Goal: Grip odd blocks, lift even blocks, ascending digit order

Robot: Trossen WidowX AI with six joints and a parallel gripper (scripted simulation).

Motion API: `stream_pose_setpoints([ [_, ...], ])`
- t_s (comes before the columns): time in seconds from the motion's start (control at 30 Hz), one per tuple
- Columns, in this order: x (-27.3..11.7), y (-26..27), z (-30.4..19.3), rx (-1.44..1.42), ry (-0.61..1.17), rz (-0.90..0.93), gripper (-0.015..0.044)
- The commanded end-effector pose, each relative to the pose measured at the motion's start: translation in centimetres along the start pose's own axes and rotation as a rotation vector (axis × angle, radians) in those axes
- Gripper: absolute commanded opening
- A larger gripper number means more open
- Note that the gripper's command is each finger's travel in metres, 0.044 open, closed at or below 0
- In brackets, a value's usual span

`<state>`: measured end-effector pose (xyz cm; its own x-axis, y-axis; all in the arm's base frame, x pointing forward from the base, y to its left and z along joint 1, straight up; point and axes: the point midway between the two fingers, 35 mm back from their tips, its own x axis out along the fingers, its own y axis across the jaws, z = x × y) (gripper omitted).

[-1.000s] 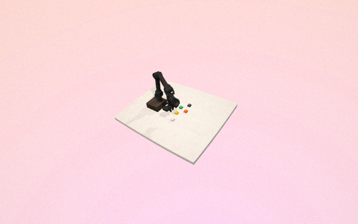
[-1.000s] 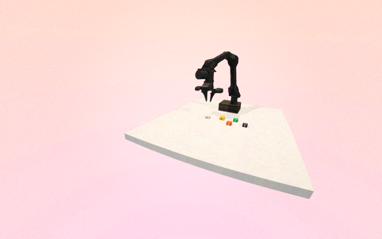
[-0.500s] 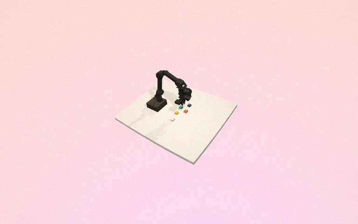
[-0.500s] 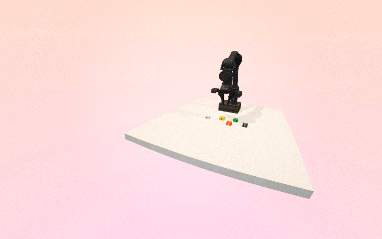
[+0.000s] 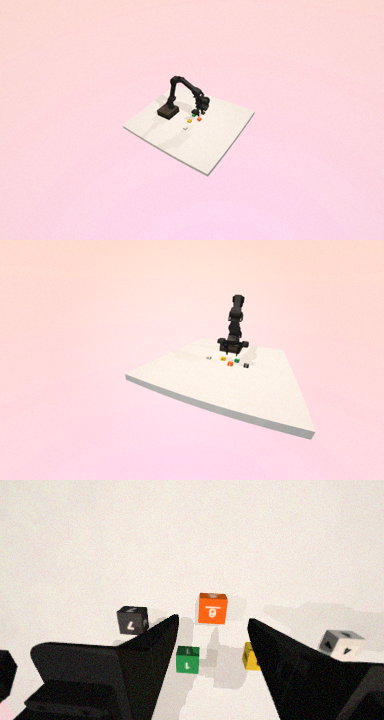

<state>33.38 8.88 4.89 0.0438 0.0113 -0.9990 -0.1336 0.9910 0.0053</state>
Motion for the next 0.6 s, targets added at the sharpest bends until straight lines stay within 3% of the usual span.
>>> stream_pose_setpoints([
  [0.0, 2.7, 0.1, -0.7, 0.003, 0.018, -0.002, 0.0383],
  [0.57, 4.7, 0.1, -0.7, 0.003, 0.018, -0.002, 0.0400],
])
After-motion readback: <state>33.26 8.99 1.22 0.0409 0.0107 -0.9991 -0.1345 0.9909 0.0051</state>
